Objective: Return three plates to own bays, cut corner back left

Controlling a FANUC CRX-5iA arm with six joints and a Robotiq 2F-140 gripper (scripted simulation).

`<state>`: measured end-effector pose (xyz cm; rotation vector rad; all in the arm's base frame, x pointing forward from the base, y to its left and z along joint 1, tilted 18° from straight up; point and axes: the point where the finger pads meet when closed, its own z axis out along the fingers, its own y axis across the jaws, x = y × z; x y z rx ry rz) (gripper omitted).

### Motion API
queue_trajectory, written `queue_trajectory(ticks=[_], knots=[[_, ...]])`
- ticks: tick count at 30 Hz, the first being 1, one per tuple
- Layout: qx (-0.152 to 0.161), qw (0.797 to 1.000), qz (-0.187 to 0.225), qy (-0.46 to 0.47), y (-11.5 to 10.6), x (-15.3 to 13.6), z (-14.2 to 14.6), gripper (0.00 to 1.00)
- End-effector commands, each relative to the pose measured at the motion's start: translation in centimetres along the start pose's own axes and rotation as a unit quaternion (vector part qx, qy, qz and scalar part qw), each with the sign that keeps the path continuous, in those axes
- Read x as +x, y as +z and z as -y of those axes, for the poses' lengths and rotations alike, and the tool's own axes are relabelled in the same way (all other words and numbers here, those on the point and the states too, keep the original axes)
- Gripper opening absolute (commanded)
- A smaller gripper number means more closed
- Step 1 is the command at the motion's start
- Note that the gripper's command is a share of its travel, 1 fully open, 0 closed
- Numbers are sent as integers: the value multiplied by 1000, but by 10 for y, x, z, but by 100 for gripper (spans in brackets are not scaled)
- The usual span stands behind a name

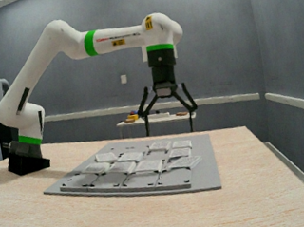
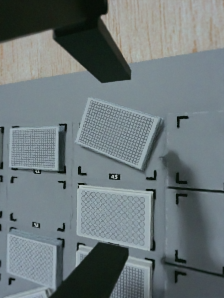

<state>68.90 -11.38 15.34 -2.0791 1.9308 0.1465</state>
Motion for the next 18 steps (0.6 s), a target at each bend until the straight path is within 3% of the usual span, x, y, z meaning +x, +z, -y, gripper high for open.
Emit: queue_trajectory(ticks=[1, 18], knots=[[1, 1000, -1, 0, -2, 0, 0, 100], [1, 1000, -1, 0, -2, -56, 1, 100]])
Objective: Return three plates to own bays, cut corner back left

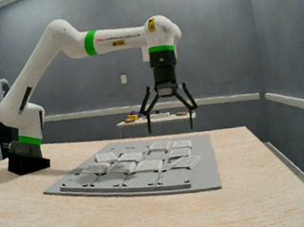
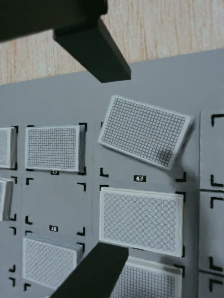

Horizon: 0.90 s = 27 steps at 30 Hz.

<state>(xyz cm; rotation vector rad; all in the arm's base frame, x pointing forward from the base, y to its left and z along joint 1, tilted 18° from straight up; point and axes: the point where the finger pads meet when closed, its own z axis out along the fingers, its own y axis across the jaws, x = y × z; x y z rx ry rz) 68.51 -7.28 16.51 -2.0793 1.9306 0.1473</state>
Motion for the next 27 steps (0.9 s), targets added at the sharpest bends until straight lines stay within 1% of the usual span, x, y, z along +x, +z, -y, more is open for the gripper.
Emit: queue_trajectory(ticks=[1, 10, 12, 27], knots=[[1, 1000, -1, 0, -2, -17, 1, 100], [1, 1000, -1, 0, -2, -53, 1, 100], [1, 1000, -1, 0, -2, -53, 1, 100], [1, 1000, -1, 0, -2, -113, 1, 100]])
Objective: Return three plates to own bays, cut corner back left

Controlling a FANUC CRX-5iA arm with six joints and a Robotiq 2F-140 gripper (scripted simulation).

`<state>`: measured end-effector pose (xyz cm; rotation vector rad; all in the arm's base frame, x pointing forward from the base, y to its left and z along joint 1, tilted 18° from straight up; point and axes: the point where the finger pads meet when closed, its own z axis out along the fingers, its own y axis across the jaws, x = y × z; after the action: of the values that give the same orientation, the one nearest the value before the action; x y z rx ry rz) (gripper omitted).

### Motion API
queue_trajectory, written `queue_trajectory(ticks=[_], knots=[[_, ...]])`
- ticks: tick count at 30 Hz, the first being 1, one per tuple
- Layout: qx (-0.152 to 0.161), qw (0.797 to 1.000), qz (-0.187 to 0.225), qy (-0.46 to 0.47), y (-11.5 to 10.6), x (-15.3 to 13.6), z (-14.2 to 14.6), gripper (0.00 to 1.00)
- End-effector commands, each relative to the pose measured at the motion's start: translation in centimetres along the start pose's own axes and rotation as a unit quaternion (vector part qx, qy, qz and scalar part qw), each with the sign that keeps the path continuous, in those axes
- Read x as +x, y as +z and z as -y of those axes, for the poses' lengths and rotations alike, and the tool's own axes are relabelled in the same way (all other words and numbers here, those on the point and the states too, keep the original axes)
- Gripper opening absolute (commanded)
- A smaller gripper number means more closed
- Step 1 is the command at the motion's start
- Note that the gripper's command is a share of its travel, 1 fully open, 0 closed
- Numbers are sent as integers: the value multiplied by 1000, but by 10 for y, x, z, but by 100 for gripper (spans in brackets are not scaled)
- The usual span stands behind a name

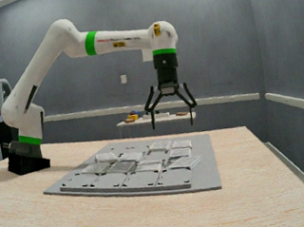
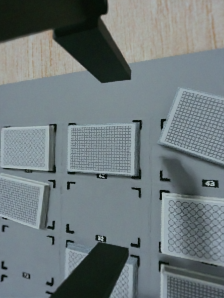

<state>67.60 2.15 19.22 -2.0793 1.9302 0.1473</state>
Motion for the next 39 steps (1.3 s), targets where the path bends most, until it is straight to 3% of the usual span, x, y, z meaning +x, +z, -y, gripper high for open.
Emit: queue_trajectory(ticks=[1, 39], knots=[[1, 1000, -1, 0, -2, -14, 1, 100], [1, 1000, -1, 0, -2, -22, 1, 100]])
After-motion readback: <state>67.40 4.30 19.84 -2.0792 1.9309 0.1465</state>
